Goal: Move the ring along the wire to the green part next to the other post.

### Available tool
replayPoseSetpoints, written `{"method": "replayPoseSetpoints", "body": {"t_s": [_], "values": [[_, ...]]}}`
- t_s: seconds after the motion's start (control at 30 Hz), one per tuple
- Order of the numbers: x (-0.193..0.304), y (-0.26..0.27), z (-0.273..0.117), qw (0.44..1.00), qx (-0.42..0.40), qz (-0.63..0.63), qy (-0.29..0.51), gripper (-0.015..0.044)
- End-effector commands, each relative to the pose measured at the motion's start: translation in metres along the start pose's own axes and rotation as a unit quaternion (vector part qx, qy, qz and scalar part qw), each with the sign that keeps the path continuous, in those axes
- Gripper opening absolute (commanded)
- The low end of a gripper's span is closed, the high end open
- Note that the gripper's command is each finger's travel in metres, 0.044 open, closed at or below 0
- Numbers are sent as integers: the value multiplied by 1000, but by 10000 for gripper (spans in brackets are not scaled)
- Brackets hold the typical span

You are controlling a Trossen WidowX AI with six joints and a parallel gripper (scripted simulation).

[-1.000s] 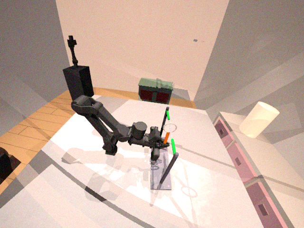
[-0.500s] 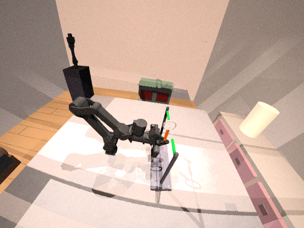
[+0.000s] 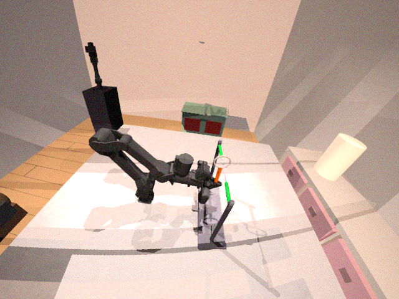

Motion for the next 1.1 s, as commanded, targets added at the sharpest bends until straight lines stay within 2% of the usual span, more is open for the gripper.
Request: {"method": "replayPoseSetpoints", "body": {"t_s": [0.0, 1.07], "values": [[0, 3, 0, 1000, 0, -9, 1, -150], [3, 31, 1, 1000, -6, -23, 4, -150]]}}
Point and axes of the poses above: the point midway between the two fingers, 35 mm back from their tips, its own z axis out along the fingers, its own y axis across the jaws, x = y × z, the point moved 8 cm from there along -z, back along the fingers, and after that the axes turned 5 degrees about z, right-handed, at the moved point
